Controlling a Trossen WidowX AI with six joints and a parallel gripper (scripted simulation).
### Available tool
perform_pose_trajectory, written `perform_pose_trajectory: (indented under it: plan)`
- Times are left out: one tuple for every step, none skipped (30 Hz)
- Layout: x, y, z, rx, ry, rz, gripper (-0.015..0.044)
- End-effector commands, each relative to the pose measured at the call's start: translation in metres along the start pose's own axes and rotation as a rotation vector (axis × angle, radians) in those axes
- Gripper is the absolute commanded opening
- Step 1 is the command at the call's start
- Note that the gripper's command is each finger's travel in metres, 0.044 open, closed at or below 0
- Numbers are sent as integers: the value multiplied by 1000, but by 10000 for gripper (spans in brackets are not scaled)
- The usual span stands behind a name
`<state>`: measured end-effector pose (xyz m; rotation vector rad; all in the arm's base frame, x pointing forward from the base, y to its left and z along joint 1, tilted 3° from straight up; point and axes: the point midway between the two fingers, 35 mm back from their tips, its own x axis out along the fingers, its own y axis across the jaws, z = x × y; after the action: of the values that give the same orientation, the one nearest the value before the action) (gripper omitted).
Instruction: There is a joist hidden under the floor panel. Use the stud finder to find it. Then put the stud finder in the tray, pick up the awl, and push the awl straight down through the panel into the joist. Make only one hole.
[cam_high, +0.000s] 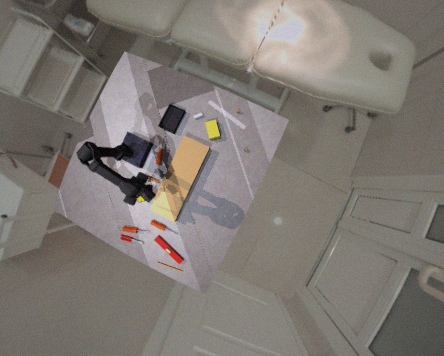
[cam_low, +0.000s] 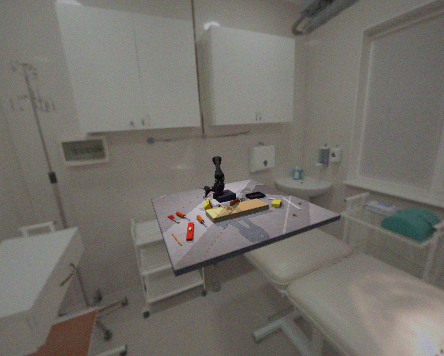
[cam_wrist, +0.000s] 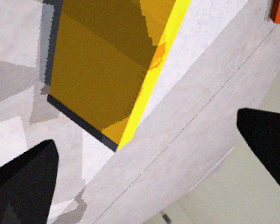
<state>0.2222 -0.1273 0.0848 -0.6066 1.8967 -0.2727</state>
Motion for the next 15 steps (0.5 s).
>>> perform_pose_trajectory:
  plan:
    - [24,-14,1,-500,-193,246,440]
    - [27,-16,1,-563,-231,263,440]
    - [29,-18,1,-617,-271,277,440]
    - [31,-21,1,-639,-305,290,440]
    - [33,-23,1,-661,-339,301,440]
    - [34,-24,0,-695,-363,302,440]
    - [35,-26,0,-729,-388,302,440]
    - [36,-28,0,-763,-413,300,440]
    - [37,-29,0,-796,-438,297,440]
    - [38,-31,0,-829,-463,293,440]
    - [39,-33,0,-863,-489,287,440]
    - [40,-34,0,-895,-515,280,440]
    - [41,-36,0,-928,-540,271,440]
    - [42,-38,-1,-960,-566,261,440]
    - [43,-41,-1,-981,-602,251,440]
